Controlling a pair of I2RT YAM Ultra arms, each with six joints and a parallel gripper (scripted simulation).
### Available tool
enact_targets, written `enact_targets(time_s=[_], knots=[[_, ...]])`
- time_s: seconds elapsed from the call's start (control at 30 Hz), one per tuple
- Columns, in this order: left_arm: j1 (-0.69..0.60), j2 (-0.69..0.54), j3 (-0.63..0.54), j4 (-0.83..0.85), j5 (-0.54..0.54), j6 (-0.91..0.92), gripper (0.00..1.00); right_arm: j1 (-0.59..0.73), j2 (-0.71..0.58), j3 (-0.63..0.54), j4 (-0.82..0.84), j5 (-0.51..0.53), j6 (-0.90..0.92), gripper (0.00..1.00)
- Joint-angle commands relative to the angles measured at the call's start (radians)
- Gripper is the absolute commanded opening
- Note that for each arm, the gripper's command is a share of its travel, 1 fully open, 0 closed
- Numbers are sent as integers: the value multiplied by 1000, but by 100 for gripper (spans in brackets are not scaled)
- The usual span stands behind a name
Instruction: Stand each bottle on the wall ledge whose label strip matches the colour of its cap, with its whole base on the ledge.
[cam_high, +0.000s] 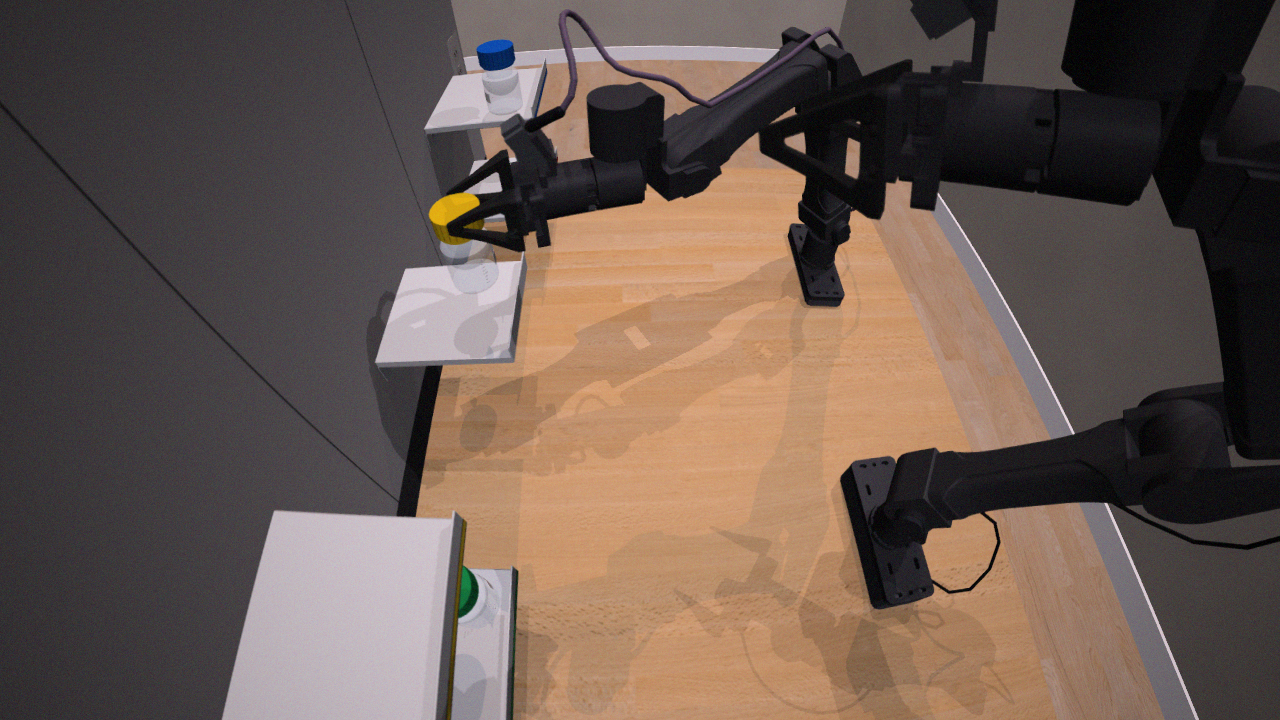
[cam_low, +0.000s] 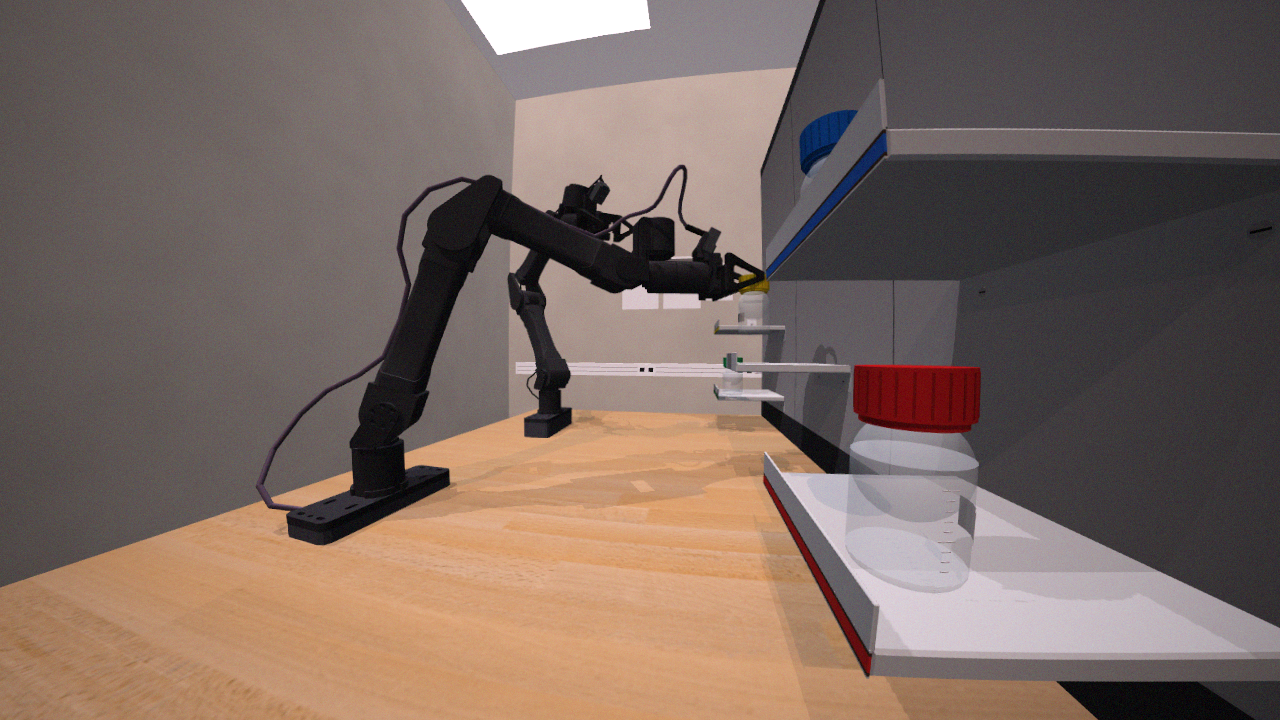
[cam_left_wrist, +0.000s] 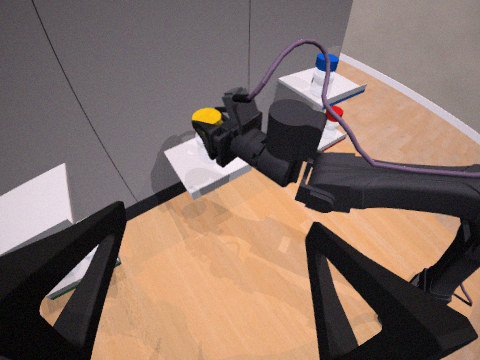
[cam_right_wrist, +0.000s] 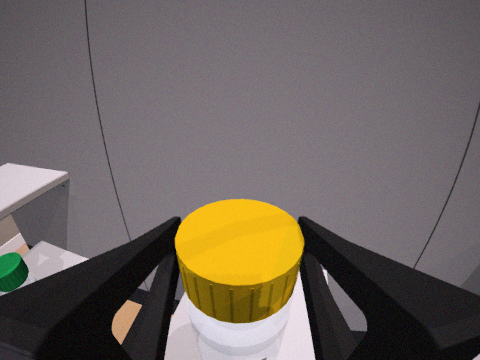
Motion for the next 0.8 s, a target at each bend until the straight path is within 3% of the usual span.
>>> enact_targets(time_s=[0.0, 0.47, 0.77], knots=[[-9, -16, 26, -33, -19, -12, 100, -3, -16, 34, 23, -2, 2, 50], [-5, -6, 16, -34, -22, -12, 100, -3, -16, 34, 23, -2, 2, 50], [-5, -6, 16, -34, -22, -12, 100, -11, 3, -31, 137, -14, 8, 50]])
